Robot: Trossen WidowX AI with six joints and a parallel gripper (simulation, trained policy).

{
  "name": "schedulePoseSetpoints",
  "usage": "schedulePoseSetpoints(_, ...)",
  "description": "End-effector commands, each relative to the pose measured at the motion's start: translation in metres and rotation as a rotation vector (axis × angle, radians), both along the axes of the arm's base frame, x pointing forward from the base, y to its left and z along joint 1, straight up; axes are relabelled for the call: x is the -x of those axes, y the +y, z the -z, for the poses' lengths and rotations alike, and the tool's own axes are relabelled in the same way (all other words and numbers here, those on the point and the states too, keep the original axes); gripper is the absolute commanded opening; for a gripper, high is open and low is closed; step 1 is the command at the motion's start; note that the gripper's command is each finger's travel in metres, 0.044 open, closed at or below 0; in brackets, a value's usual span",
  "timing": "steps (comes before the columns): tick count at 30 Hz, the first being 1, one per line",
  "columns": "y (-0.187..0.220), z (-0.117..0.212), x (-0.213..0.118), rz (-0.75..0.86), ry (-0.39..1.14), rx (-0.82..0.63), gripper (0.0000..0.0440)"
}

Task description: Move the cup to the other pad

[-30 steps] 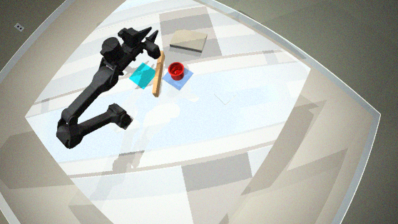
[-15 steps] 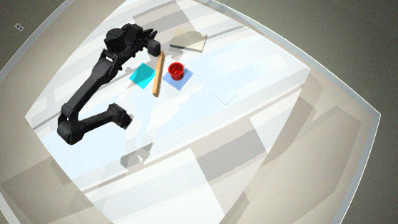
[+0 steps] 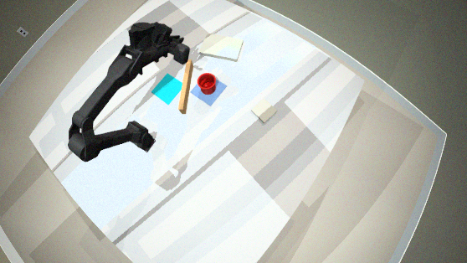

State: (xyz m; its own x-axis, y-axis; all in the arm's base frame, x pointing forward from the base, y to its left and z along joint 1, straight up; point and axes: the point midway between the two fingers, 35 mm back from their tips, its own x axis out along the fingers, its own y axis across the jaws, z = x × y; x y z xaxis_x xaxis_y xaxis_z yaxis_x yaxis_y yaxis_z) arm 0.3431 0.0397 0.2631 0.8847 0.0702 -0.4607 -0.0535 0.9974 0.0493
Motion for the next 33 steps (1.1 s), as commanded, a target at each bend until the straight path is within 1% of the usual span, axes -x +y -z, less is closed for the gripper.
schedulePoseSetpoints(1, 0.002, 0.005, -0.003, 0.005, 0.057, -0.002, 0.0073)
schedulePoseSetpoints(16, 0.005, 0.025, -0.005, 0.015, 0.283, 0.02, 0.0095)
schedulePoseSetpoints(33, -0.001, 0.049, -0.003, 0.01, 0.537, 0.092, 0.0119)
